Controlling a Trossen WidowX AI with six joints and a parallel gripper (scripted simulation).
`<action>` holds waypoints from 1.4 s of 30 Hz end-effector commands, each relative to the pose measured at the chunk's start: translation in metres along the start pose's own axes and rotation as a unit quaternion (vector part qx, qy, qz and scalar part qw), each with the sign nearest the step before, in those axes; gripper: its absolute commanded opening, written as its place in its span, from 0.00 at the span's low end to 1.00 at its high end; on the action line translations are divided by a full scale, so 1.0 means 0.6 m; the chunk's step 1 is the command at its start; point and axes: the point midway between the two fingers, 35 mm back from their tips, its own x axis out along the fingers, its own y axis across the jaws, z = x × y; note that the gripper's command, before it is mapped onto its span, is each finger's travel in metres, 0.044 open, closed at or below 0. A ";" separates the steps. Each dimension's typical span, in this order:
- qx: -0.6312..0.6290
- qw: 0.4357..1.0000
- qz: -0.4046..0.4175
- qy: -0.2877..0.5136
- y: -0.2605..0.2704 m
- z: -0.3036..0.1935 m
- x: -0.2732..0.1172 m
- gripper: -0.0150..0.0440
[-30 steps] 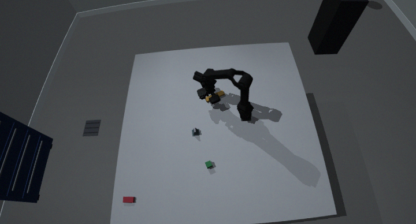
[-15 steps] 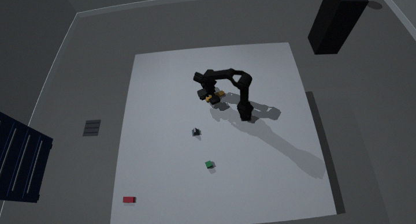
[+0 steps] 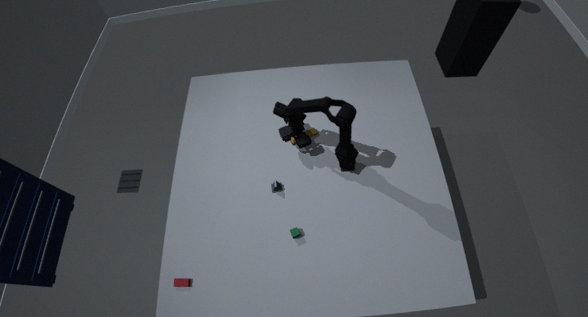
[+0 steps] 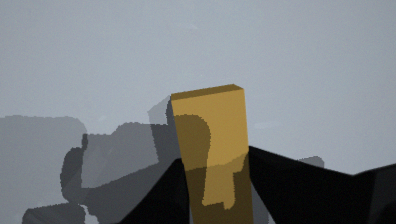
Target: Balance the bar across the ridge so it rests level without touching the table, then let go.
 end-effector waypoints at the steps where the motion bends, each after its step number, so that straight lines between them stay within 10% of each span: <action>1: 0.000 1.000 0.000 0.000 0.000 0.000 0.000 0.40; 5: 0.000 1.000 0.000 0.000 -0.002 0.001 -0.010 0.25; 42: -0.002 1.000 -0.001 0.002 -0.001 0.000 -0.163 0.25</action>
